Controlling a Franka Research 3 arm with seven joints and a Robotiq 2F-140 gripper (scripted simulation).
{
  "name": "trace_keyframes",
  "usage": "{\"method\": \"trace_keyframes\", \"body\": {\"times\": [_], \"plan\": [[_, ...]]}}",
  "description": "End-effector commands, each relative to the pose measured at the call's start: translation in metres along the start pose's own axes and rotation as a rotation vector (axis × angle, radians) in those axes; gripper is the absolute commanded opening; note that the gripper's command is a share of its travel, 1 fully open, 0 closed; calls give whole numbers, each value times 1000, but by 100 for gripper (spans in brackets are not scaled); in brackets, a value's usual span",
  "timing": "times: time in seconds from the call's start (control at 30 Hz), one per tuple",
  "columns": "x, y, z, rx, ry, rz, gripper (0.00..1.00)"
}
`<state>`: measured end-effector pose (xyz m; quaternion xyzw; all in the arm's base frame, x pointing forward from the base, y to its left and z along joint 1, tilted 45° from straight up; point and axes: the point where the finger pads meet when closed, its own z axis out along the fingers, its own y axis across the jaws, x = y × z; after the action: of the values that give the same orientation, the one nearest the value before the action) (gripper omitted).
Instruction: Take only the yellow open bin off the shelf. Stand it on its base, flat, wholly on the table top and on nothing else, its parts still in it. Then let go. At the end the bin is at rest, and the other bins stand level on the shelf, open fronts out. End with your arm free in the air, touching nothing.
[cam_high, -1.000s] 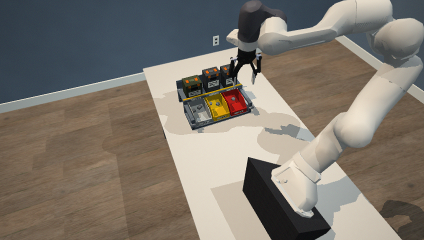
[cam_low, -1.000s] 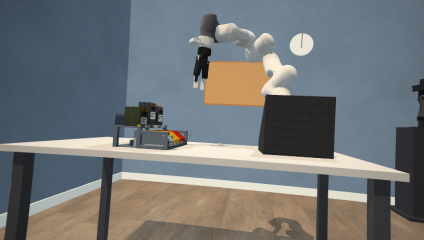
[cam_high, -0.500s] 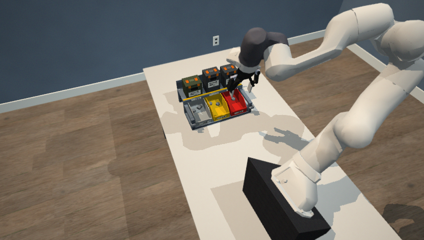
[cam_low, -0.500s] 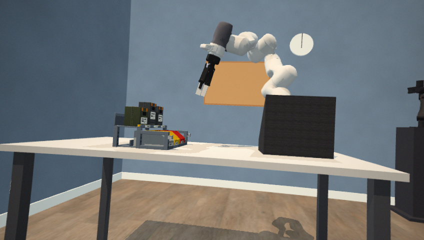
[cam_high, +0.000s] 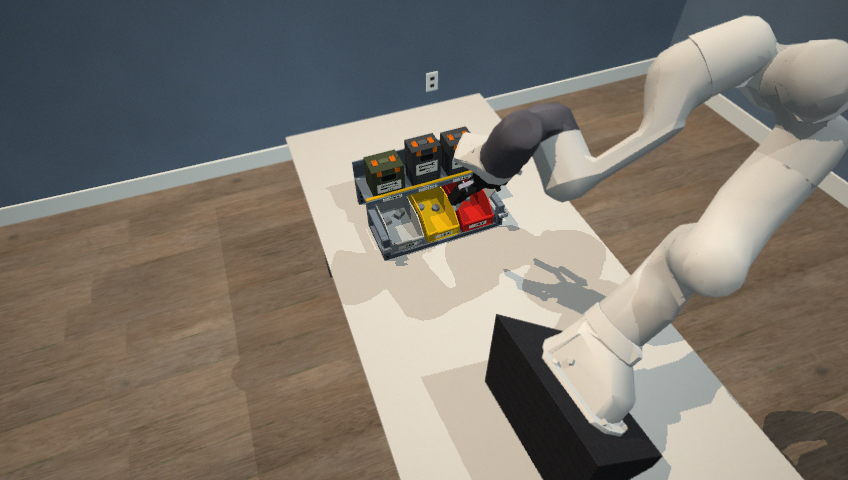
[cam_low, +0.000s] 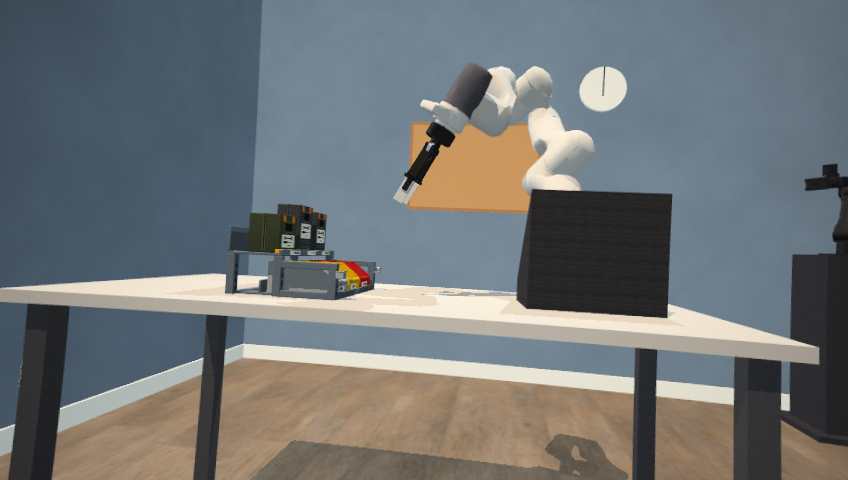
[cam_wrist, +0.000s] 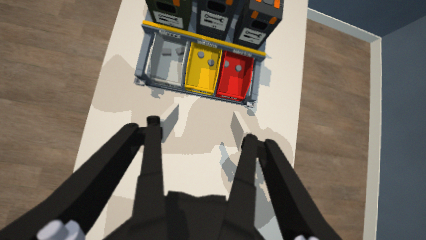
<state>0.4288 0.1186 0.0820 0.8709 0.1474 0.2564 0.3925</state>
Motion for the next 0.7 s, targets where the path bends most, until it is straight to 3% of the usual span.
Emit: {"method": "trace_keyframes", "body": {"times": [0.0, 0.3, 0.33, 0.47, 0.67], "plan": [[8, -17, 4, 32, 120, 100, 57], [8, -17, 4, 32, 120, 100, 57], [5, -17, 6, 27, 117, 36, 57], [-1, -32, 13, 42, 185, 88, 57], [-1, -32, 13, 42, 185, 88, 57]]}}
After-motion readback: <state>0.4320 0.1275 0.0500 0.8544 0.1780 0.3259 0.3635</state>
